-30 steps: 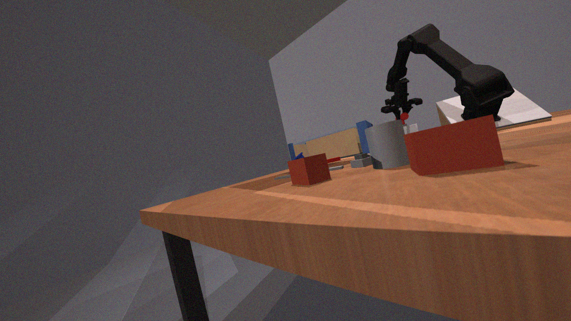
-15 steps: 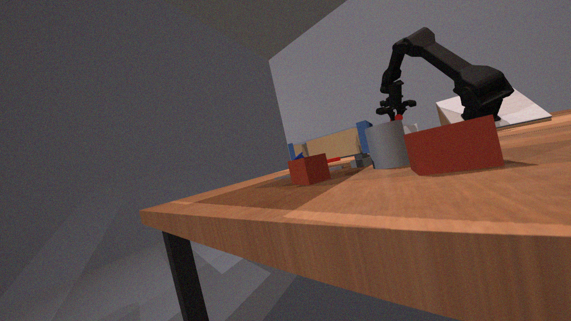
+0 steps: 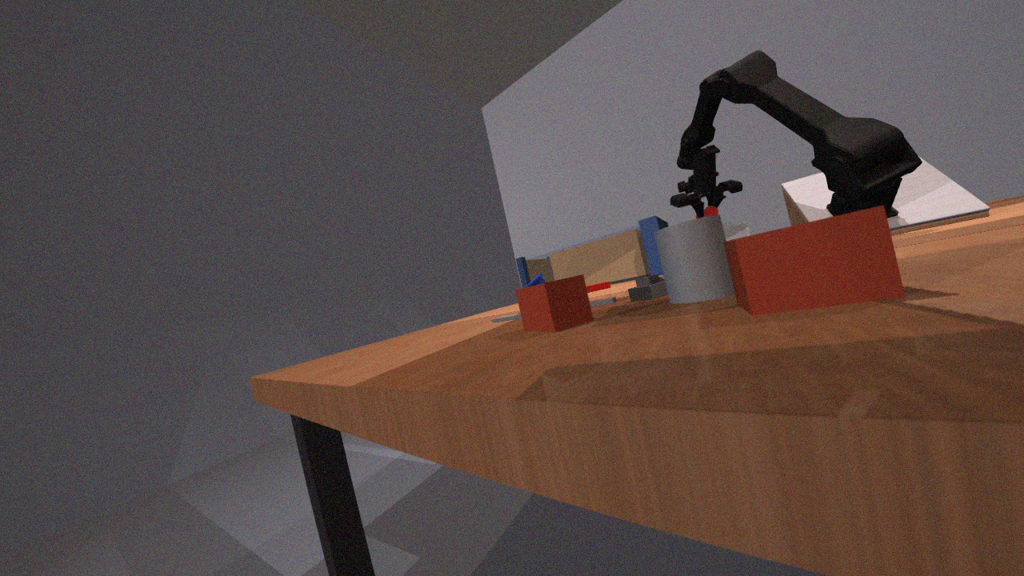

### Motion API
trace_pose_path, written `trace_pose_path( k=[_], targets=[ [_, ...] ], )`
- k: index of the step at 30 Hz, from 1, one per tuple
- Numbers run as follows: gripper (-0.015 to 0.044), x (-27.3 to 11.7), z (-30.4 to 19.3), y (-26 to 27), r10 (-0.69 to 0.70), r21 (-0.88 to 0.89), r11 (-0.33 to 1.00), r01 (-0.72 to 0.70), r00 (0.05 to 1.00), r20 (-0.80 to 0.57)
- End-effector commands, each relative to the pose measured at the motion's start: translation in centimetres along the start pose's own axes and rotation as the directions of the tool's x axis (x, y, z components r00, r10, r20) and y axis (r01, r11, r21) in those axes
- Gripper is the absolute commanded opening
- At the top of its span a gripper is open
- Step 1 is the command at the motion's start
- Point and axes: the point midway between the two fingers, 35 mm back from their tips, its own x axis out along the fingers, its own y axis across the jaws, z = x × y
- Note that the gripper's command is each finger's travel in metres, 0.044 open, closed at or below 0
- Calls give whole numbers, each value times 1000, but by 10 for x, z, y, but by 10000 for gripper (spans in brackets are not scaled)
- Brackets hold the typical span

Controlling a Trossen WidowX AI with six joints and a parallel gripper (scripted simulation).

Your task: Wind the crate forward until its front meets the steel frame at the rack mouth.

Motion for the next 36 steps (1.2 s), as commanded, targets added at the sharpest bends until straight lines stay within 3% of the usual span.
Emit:
trace_pose_path(
  k=[1, 36],
  targets=[
    [0, 2, -3, 25, 35, -22, 999, -36, 999, -13],
    [0, -5, -16, 63, 38, -22, 999, -39, 999, -15]
  ],
)
